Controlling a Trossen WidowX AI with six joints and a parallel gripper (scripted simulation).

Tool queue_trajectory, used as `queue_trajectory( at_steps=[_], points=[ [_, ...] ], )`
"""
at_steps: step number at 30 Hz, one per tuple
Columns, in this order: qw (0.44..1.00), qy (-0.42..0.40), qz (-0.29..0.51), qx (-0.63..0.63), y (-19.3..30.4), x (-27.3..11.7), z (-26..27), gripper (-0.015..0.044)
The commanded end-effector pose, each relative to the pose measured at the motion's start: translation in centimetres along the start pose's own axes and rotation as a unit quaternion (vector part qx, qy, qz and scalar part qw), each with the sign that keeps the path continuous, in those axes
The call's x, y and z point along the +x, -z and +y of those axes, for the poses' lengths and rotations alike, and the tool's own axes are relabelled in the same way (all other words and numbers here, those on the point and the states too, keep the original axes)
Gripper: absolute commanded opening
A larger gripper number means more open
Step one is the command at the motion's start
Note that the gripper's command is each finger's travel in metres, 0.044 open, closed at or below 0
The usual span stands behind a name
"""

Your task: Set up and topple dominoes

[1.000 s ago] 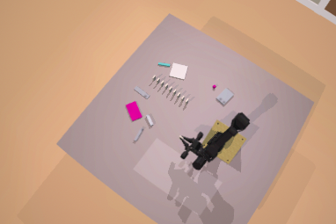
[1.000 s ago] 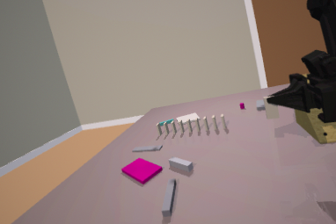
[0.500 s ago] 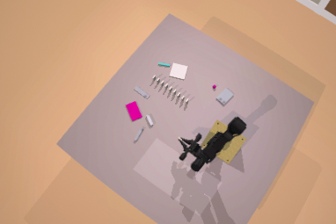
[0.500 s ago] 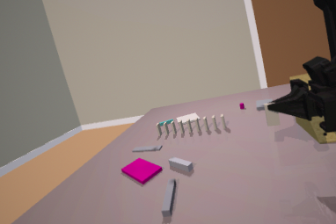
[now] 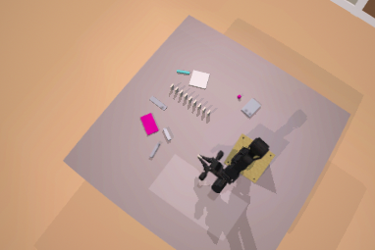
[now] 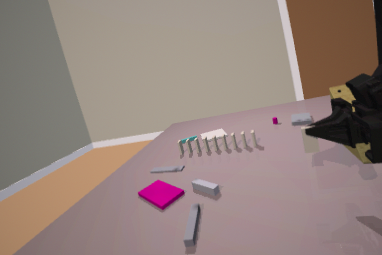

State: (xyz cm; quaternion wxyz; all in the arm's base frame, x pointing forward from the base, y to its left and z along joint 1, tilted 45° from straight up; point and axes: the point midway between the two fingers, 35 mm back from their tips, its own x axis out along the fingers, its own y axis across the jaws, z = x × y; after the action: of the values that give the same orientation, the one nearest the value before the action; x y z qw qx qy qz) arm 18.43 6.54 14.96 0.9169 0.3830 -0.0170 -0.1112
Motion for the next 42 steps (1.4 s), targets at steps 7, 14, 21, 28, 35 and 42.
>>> queue_trajectory(
  at_steps=[7, 14, 21, 28, 35, 42],
  points=[
    [1.000, 0.001, -0.003, 0.003, 1.1, 0.1, 0.2, 0.0020],
    [1.000, 0.001, -0.002, 0.002, 1.9, 0.2, 0.3, 0.0020],
    [1.000, 0.001, -0.002, 0.002, 2.8, 0.3, 0.3, 0.0020],
    [1.000, 0.001, -0.002, 0.001, 3.6, 0.3, 0.2, 0.0020],
    [1.000, 0.001, -0.002, 0.001, 4.4, 0.3, 0.0, 0.0020],
    [1.000, 0.001, -0.001, 0.000, 5.2, 0.4, -0.3, 0.0020]
  ],
)
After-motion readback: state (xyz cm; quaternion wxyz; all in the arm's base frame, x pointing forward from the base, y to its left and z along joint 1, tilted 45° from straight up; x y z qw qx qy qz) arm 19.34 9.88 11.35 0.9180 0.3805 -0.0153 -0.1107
